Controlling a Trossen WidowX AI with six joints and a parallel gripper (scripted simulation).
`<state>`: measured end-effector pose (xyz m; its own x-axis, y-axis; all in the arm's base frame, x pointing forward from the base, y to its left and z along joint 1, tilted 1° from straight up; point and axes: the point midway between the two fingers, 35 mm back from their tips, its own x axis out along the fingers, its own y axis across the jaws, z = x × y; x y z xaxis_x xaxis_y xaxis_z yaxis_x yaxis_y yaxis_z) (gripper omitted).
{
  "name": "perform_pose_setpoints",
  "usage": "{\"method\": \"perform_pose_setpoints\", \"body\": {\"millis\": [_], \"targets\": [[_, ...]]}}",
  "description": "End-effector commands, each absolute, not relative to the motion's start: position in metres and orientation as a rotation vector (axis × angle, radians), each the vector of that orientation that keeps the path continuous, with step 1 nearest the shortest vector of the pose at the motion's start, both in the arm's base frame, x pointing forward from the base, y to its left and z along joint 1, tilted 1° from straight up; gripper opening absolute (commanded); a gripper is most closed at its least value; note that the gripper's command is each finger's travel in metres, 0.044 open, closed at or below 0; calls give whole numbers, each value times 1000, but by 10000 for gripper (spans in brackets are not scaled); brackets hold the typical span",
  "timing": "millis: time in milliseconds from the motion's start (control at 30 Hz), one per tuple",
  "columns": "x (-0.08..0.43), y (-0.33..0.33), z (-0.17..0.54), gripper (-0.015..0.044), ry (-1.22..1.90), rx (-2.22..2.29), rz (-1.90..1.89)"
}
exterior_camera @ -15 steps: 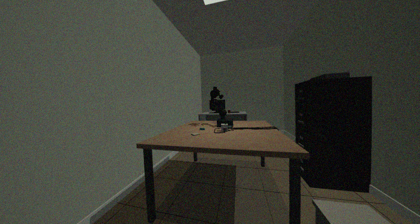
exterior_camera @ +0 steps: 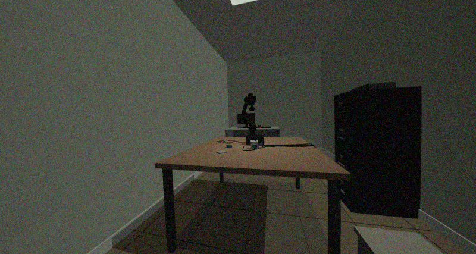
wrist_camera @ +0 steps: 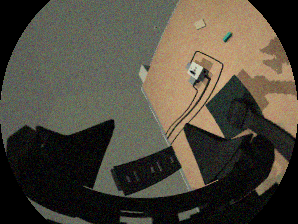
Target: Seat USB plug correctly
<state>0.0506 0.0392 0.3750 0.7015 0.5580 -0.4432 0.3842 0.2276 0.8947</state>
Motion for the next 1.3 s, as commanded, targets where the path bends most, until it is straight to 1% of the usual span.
{"method": "perform_pose_setpoints", "body": {"millis": [0, 167, 633, 967, 1267], "targets": [[98, 66, 356, 440, 873, 1004, 105], [147, 90, 333, 440, 914, 532, 175], [227, 110, 264, 440, 1038, -260, 416], [273, 106, 194, 440, 1120, -739, 710], [297, 90, 128, 440, 1128, -1139, 1075]]}}
